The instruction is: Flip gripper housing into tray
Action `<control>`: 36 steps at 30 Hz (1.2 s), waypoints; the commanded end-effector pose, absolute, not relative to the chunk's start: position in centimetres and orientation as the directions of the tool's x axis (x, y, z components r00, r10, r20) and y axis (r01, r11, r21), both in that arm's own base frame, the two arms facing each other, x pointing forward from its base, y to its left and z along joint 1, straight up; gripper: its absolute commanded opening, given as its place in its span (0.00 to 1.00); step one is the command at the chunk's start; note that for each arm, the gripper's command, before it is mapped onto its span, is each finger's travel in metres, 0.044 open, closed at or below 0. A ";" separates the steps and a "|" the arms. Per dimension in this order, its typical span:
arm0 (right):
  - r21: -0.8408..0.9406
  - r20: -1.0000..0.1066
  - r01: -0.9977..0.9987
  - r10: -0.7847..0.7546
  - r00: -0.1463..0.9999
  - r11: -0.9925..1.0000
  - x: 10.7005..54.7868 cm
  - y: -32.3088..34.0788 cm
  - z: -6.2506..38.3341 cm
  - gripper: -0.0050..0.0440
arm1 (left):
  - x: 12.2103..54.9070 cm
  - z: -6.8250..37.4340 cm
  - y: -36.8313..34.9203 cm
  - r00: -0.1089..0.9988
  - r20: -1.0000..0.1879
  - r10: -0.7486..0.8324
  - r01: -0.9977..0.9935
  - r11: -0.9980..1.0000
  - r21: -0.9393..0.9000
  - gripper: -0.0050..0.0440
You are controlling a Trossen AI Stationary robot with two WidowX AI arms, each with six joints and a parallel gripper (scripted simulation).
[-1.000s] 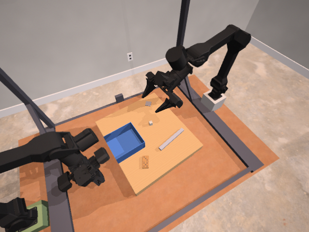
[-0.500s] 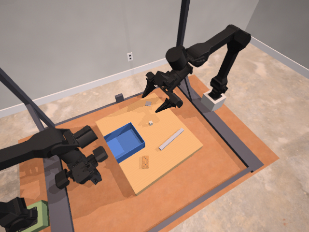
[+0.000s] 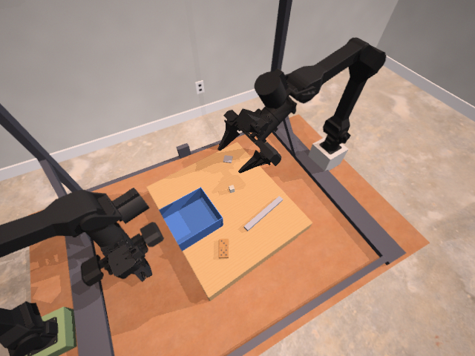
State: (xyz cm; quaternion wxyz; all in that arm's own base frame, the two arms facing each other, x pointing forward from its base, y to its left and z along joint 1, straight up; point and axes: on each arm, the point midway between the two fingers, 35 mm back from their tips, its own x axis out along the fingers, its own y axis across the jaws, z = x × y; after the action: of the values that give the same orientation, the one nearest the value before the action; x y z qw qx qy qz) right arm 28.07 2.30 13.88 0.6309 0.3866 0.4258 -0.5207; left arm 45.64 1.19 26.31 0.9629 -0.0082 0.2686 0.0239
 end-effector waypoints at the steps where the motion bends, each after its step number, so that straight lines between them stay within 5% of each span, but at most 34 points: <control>1: 0.064 -0.939 0.986 -0.325 0.111 0.152 28.3 2.7 14.7 0.33 | 45.4 27.3 1.2 0.866 -0.499 0.039 -0.045 0.999 -0.001 1.00; 36: 0.026 -0.939 0.962 -0.323 0.116 0.271 27.8 2.8 14.9 0.33 | 45.4 27.3 1.2 0.866 -0.499 0.039 -0.045 0.999 -0.001 1.00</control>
State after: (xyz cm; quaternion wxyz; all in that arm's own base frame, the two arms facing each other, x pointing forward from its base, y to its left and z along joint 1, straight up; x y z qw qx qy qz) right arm 27.84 2.77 14.15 0.6383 0.3580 0.4481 -0.5135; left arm 45.64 1.19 26.31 0.9629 -0.0082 0.2686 0.0239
